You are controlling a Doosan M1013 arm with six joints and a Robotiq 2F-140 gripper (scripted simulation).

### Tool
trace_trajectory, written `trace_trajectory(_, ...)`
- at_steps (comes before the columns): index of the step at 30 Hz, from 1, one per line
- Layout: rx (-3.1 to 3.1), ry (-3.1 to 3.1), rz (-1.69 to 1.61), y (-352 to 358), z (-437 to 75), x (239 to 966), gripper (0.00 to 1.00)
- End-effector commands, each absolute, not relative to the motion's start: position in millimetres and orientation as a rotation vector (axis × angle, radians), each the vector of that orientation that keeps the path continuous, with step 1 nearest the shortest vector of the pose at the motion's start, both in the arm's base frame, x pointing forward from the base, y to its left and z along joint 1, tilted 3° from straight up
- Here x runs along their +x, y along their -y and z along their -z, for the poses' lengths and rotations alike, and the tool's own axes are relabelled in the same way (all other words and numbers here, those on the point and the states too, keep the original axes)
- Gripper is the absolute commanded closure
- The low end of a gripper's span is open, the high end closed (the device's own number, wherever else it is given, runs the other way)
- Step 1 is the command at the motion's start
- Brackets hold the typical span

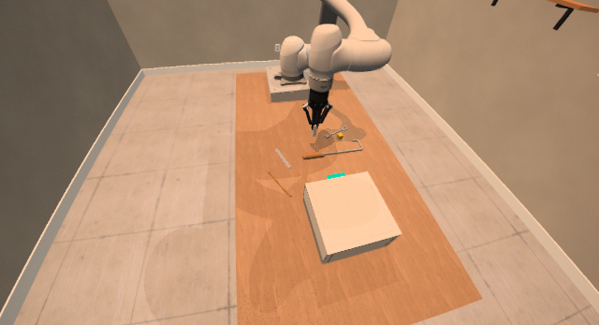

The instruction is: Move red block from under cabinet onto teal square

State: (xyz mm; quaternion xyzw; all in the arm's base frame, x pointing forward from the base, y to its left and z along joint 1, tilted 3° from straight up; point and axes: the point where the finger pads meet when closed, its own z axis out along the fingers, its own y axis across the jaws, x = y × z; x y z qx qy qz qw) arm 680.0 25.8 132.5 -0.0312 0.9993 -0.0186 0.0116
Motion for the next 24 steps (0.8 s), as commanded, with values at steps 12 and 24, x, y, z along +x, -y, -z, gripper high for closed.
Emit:
trace_trajectory(12,-0.097,-3.116,0.058,-25.8,-132.6,680.0,1.0)
trace_trajectory(24,-0.097,-3.116,0.058,-25.8,-132.6,680.0,1.0)
